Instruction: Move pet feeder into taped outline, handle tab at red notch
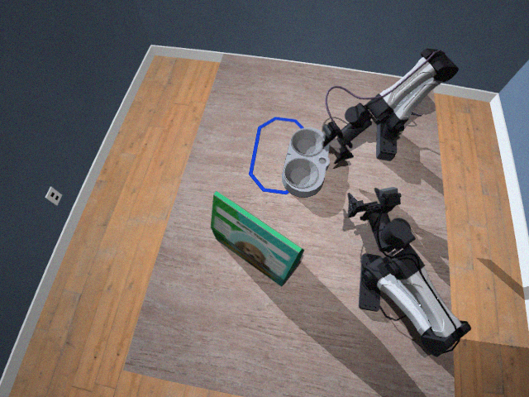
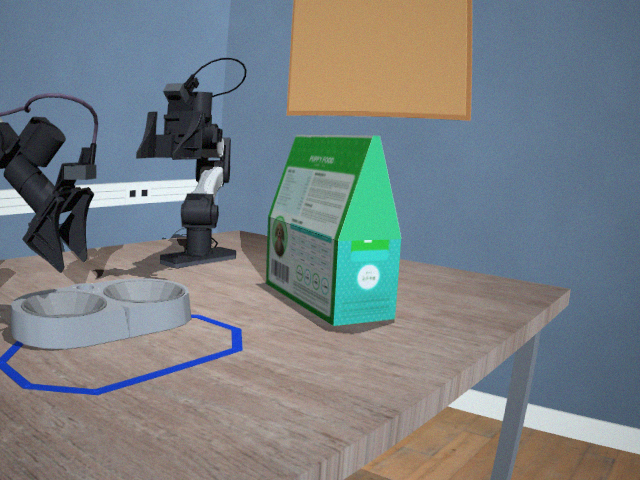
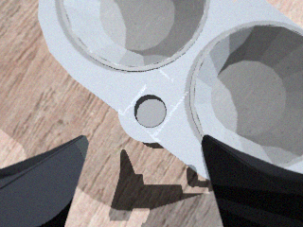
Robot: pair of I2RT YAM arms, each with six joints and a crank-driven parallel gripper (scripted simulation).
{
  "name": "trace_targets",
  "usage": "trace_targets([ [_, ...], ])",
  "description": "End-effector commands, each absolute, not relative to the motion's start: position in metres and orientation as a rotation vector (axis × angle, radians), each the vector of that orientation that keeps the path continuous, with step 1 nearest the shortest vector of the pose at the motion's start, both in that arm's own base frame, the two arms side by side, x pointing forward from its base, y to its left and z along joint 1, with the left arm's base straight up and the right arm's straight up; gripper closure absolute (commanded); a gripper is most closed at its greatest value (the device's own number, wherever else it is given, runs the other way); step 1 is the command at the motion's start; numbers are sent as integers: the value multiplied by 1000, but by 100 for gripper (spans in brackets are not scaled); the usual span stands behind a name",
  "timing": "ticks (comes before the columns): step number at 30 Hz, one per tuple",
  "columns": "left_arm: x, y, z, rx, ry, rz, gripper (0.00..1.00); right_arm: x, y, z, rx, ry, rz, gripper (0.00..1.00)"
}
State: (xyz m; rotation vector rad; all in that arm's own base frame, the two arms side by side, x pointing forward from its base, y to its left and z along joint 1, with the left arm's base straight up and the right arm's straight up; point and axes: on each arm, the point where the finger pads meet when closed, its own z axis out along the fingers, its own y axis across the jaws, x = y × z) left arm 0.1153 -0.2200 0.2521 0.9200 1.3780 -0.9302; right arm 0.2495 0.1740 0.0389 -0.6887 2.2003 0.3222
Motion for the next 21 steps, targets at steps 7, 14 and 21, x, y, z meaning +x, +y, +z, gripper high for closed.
trace_targets([
  [7, 116, -220, 260, 916, 1346, -930, 0, 255, 176, 43, -672, 2178, 317, 0],
  [14, 116, -220, 260, 916, 1346, -930, 0, 248, 170, 35, -784, 2222, 264, 49],
  [21, 116, -220, 260, 916, 1346, -930, 0, 241, 167, 28, -1297, 2310, 97, 61],
])
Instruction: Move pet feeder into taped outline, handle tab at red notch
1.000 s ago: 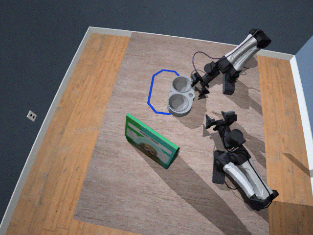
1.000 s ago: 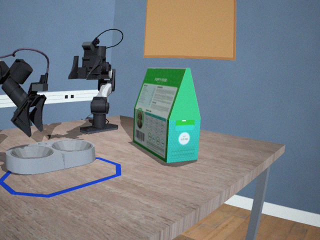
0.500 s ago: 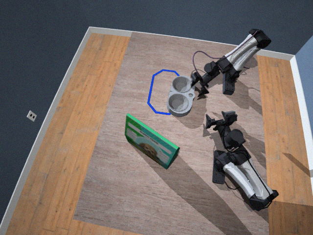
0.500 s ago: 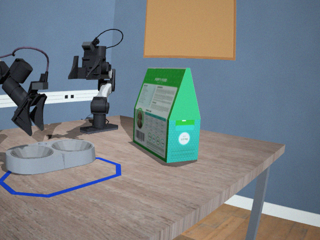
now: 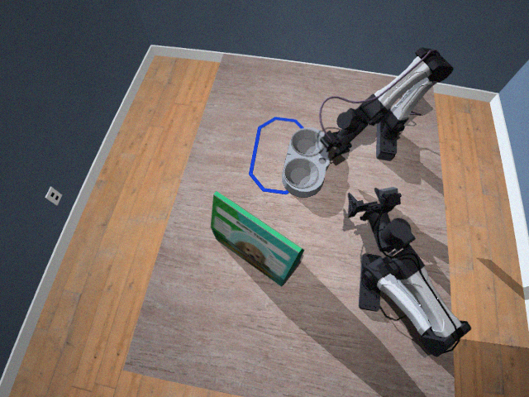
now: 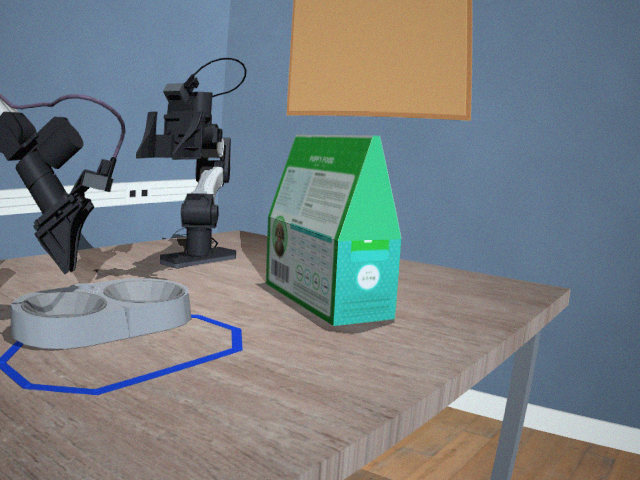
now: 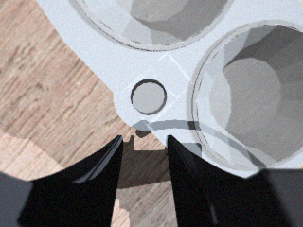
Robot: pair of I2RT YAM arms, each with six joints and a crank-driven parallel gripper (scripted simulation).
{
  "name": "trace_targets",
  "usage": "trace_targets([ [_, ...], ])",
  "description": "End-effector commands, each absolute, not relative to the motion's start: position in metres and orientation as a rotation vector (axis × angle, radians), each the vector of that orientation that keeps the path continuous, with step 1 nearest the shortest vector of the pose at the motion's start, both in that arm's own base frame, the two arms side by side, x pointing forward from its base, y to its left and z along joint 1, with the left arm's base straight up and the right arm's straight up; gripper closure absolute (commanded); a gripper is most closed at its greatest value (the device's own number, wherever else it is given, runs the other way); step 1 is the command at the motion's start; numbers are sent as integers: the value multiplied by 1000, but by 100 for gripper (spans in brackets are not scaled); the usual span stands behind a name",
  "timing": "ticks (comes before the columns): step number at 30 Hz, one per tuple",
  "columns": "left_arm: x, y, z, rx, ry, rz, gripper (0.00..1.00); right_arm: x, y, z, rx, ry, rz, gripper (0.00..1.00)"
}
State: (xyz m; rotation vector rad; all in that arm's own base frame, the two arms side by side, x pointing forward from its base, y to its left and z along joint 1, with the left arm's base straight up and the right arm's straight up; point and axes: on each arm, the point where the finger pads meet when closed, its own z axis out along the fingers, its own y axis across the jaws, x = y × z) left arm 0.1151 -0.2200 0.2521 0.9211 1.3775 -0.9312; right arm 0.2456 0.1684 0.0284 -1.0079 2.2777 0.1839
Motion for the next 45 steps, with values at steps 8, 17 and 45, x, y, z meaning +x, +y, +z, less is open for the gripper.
trace_targets([
  [8, 116, -220, 260, 916, 1346, -930, 0, 244, 176, 33, -1712, 2293, 26, 61],
  [17, 116, -220, 260, 916, 1346, -930, 0, 251, 187, 34, -2088, 2233, -9, 61],
  [45, 116, -220, 260, 916, 1346, -930, 0, 247, 185, -14, -2187, 2271, -10, 61],
])
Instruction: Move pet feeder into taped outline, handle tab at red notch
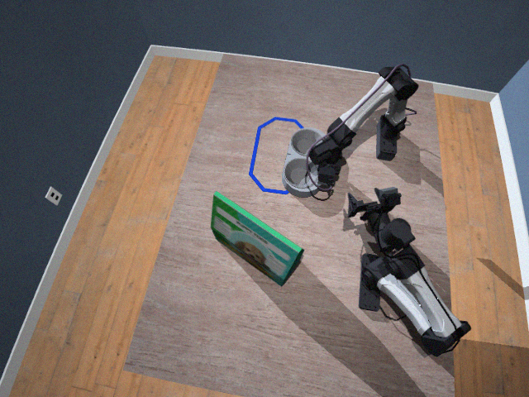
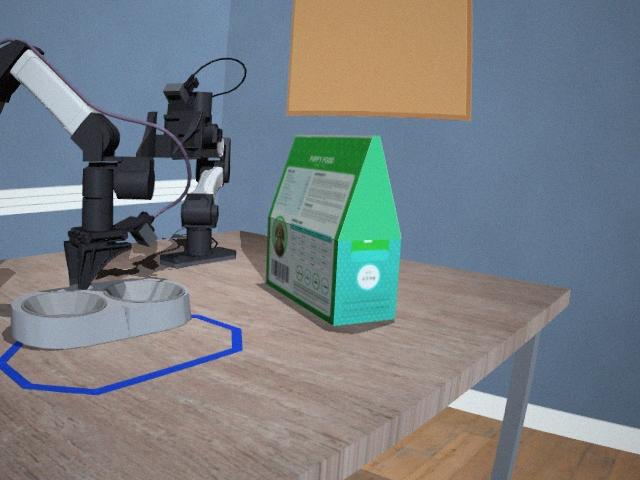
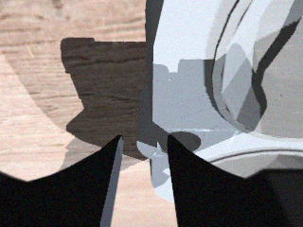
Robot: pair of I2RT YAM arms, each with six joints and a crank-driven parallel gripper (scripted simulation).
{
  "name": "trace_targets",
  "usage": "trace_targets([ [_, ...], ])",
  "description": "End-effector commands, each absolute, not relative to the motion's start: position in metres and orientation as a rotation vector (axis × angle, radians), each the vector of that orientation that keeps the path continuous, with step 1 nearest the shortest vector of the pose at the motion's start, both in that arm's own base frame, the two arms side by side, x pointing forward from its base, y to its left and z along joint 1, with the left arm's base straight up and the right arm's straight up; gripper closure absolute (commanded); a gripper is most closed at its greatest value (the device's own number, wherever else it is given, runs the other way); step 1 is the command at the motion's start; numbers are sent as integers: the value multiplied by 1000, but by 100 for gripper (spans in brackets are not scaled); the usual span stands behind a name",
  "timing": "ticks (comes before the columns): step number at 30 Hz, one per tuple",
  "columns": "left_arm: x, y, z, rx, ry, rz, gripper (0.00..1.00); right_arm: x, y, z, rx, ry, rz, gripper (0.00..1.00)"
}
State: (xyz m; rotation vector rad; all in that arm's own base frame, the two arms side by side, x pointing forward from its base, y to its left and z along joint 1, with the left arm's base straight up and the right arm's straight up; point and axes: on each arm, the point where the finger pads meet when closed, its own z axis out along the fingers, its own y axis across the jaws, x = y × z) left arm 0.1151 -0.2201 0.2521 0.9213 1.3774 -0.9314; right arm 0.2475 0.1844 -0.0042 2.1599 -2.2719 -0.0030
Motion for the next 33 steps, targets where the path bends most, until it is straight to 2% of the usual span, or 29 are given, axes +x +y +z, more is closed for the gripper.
trace_targets([
  [1, 116, -220, 260, 916, 1346, -930, 0, 247, 185, -14, 2171, -2255, 10, 61],
  [2, 116, -220, 260, 916, 1346, -930, 0, 247, 185, -14, 2170, -2256, 10, 61],
  [4, 116, -220, 260, 916, 1346, -930, 0, 247, 186, -13, 2172, -2256, 10, 77],
  [11, 116, -220, 260, 916, 1346, -930, 0, 245, 185, -11, 2165, -2255, -1, 85],
  [12, 116, -220, 260, 916, 1346, -930, 0, 246, 186, -8, 2175, -2264, 0, 97],
  [13, 116, -220, 260, 916, 1346, -930, 0, 246, 186, -8, 2175, -2264, 0, 88],
  [33, 116, -220, 260, 916, 1346, -930, 0, 282, 175, -9, 2207, -2217, -3, 88],
])
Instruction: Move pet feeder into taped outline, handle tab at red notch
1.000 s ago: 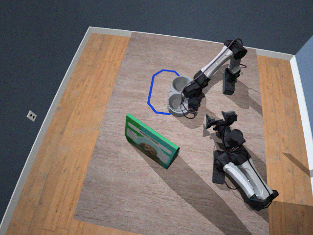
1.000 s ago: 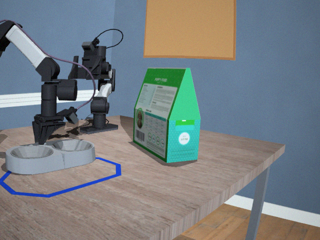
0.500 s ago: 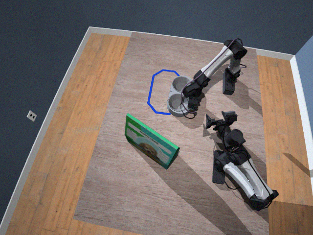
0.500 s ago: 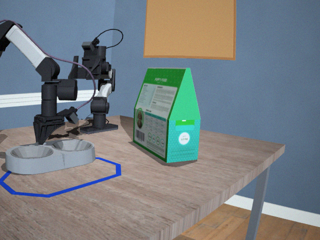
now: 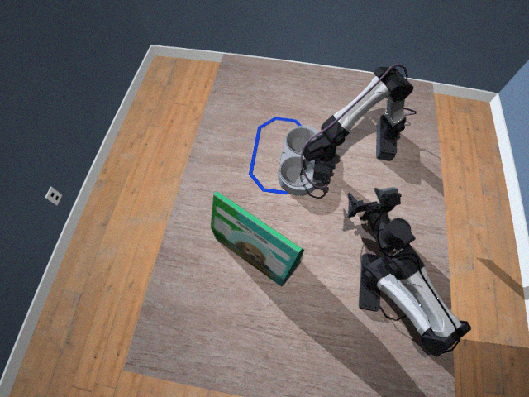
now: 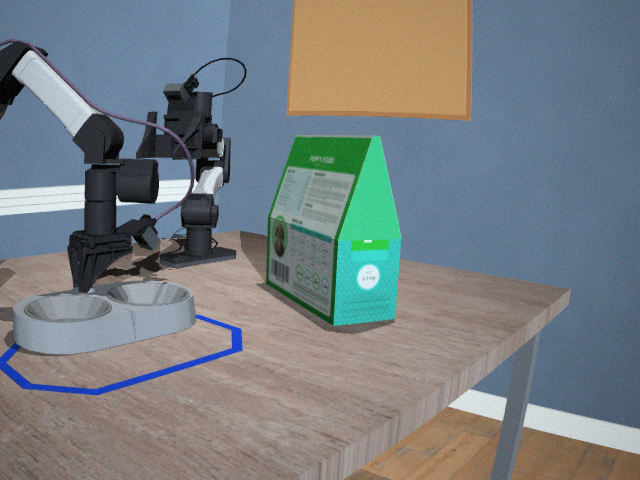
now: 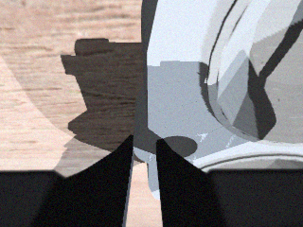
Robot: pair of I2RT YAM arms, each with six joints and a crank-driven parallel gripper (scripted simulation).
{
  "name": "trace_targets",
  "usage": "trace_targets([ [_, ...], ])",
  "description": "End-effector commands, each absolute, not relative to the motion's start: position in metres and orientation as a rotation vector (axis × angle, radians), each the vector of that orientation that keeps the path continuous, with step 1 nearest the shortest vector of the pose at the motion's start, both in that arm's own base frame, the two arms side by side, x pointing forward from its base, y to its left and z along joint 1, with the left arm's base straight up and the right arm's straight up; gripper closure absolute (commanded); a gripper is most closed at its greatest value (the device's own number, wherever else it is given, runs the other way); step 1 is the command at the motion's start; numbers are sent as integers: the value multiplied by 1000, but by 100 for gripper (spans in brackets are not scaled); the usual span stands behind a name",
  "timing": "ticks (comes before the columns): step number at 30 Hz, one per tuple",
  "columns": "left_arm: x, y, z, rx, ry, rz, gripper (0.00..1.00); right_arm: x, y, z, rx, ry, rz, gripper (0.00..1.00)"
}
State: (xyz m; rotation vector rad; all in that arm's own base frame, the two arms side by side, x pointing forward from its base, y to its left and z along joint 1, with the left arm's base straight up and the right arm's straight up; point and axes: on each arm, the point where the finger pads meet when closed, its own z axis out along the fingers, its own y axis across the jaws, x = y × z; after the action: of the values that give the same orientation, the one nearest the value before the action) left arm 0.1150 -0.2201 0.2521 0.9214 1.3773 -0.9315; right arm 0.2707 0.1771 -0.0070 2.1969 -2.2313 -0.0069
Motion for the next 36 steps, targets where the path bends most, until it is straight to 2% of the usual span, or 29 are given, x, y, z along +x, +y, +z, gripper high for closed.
trace_targets([
  [1, 116, -220, 260, 916, 1346, -930, 0, 284, 173, -9, 2210, -2205, -5, 88],
  [11, 116, -220, 260, 916, 1346, -930, 0, 309, 168, -9, 2220, -2217, -2, 88],
  [28, 116, -221, 264, 922, 1326, -931, 0, 311, 167, -9, 2222, -2218, -1, 88],
  [36, 134, -213, 266, 822, 1362, -853, 0, 324, 158, -9, 2245, -2158, -11, 88],
])
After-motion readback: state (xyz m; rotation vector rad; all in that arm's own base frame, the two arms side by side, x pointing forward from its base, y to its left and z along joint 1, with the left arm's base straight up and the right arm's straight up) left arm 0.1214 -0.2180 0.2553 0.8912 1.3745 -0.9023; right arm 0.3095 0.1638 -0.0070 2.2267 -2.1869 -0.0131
